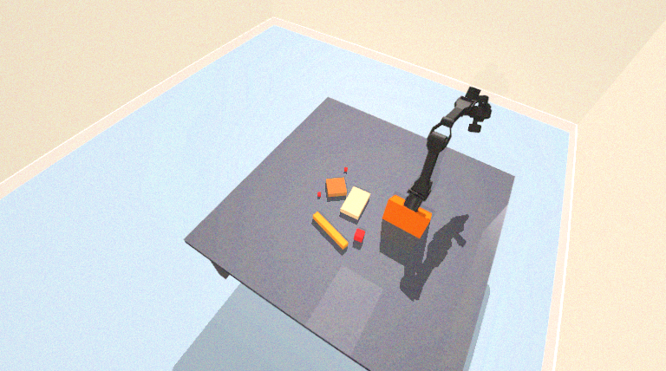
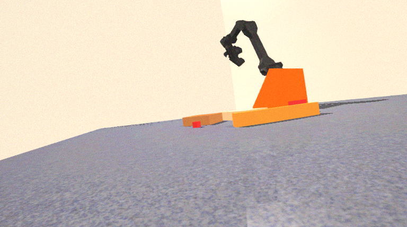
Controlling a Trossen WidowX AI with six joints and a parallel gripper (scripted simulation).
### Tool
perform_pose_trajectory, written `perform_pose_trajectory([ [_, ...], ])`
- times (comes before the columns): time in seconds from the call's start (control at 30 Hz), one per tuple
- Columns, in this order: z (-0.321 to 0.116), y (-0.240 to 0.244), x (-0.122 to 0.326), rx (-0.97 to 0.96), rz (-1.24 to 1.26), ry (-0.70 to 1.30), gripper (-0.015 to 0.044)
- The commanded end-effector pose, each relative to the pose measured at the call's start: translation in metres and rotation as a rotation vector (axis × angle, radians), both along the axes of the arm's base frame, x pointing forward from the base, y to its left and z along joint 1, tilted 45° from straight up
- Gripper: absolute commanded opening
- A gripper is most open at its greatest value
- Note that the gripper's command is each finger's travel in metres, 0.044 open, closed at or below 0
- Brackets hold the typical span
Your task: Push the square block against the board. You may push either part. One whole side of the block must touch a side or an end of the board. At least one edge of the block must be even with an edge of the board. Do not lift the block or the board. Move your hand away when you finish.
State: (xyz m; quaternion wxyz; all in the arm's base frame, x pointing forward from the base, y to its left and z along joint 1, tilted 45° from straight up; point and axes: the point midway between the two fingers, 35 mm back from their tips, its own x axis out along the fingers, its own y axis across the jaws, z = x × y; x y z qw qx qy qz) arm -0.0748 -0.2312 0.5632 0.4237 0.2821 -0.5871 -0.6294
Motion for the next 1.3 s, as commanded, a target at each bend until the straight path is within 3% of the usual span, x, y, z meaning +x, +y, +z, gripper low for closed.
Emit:
perform_pose_trajectory([
  [0.0,-0.025,-0.031,0.024,0.074,0.091,-0.022,0.0000],
  [0.57,-0.131,-0.088,0.167,0.399,0.478,0.050,0.0000],
  [0.93,-0.211,-0.081,0.260,0.602,0.665,0.182,0.0000],
  [1.27,-0.308,-0.034,0.342,0.811,0.816,0.383,0.0000],
])
